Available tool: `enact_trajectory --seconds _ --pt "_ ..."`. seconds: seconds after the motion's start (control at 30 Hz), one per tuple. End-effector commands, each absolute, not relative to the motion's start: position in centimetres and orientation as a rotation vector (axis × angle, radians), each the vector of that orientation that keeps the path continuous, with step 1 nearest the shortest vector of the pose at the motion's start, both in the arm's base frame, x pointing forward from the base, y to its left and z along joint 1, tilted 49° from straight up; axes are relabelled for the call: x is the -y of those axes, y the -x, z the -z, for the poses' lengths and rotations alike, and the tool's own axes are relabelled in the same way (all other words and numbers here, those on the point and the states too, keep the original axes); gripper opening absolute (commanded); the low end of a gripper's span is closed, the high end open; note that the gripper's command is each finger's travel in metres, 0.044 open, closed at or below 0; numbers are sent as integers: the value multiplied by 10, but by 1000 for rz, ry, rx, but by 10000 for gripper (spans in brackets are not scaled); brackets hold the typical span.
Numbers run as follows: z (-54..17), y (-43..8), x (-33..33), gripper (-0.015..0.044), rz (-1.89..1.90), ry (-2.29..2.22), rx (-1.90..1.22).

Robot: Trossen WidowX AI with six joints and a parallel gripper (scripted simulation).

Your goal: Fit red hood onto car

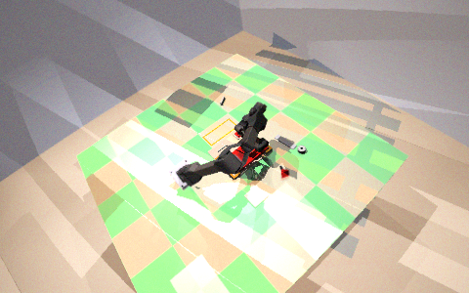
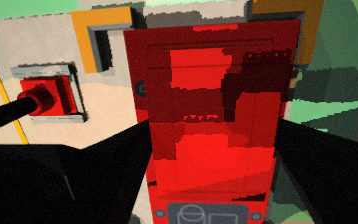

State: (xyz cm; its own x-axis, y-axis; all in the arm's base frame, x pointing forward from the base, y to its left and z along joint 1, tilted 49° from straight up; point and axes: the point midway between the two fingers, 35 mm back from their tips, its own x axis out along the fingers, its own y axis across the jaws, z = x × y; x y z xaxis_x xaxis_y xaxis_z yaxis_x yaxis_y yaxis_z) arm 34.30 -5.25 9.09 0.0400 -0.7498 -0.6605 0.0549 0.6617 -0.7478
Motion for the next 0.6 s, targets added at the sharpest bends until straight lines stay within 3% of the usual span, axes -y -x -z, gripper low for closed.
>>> enact_trajectory --seconds 0.0,0.33,0.57 --pt "-89 -343 54 0 684 635 -1408" --pt "-90 -343 54 0 683 630 -1408" --pt "-89 -343 54 184 683 629 -1407"
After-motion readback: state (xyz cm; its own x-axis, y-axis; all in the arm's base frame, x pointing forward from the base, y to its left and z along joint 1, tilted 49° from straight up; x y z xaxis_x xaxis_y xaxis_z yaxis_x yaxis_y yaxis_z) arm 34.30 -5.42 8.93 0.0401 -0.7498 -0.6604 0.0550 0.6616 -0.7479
